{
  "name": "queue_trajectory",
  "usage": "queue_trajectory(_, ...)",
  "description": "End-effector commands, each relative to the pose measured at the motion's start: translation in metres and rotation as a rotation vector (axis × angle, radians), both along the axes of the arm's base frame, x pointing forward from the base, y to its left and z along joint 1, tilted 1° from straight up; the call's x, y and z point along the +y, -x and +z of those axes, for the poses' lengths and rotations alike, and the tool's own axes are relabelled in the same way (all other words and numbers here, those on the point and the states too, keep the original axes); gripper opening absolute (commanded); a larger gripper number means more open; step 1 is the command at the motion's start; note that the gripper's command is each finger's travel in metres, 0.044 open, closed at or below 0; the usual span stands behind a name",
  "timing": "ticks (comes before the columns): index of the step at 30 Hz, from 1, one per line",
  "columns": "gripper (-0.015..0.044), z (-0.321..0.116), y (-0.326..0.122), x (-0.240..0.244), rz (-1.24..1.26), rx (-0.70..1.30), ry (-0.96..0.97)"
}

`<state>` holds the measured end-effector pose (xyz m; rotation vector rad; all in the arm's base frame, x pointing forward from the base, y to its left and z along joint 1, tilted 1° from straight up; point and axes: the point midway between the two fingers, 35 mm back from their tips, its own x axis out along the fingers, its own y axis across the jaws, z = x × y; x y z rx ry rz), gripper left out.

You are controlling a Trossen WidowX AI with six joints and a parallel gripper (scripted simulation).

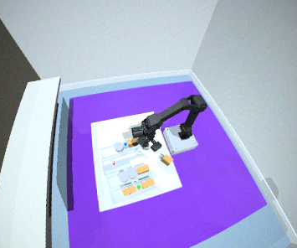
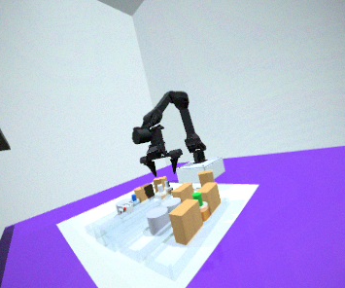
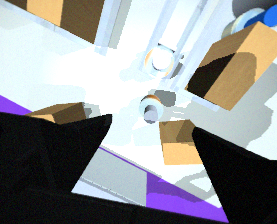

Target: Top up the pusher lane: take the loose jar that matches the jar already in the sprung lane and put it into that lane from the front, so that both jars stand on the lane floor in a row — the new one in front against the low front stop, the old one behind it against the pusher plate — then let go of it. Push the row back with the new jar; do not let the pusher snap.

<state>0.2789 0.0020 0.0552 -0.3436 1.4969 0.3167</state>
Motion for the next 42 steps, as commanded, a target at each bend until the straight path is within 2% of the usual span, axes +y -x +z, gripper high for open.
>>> queue_trajectory(1, 0.044, -0.009, 0.002, 0.0, -0.003, 0.009, 0.006)
queue_trajectory(8, 0.044, -0.036, 0.001, -0.002, -0.003, 0.009, 0.007)
queue_trajectory(32, 0.044, -0.069, 0.0, -0.002, -0.003, 0.009, 0.007)
queue_trajectory(41, 0.0204, -0.069, 0.0, -0.002, -0.003, 0.009, 0.007)
queue_trajectory(42, 0.0197, -0.069, 0.0, -0.002, -0.003, 0.009, 0.007)
